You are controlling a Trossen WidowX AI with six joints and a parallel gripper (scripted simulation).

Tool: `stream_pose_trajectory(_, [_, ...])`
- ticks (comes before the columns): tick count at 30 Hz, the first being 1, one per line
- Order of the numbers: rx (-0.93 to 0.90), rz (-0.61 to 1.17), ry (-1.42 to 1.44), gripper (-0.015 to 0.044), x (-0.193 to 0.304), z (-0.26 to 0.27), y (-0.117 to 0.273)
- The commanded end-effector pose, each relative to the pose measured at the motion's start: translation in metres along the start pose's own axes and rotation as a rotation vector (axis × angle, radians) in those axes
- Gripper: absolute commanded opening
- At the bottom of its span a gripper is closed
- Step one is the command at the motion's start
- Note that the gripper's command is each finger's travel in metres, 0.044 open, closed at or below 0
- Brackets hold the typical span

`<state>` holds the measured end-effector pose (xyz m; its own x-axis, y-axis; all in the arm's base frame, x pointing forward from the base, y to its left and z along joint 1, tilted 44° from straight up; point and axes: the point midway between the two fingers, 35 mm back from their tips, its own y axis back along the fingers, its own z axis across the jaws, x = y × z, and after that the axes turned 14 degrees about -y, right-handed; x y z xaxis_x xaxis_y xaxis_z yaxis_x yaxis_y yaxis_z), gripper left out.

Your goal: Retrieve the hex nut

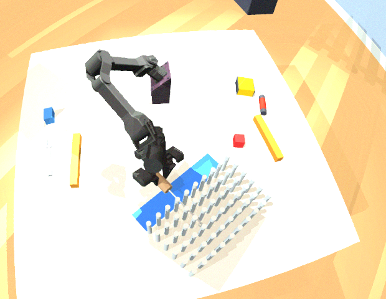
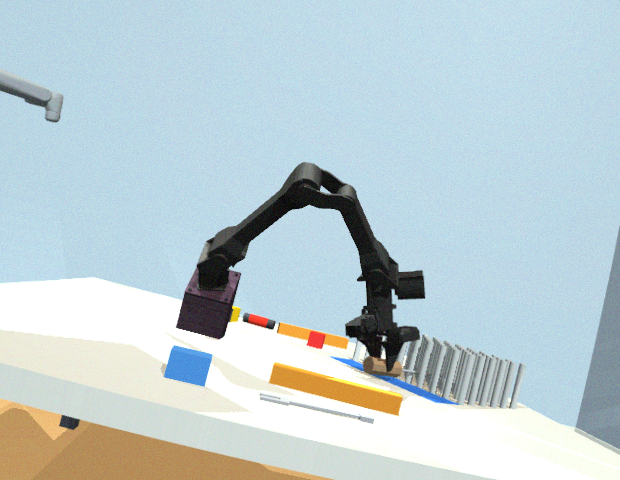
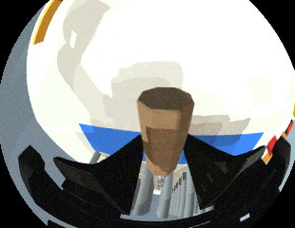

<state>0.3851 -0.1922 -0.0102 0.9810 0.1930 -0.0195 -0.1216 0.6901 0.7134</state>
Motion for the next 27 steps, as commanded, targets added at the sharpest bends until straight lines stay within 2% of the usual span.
stream_pose_trajectory(1, [0.001, 0.007, -0.001, 0.0000, -0.001, 0.001, 0.005])
stream_pose_trajectory(12, [0.001, 0.007, -0.003, 0.0000, -0.004, 0.002, 0.009])
stream_pose_trajectory(27, [0.002, 0.007, 0.002, 0.0000, -0.008, 0.000, -0.005])
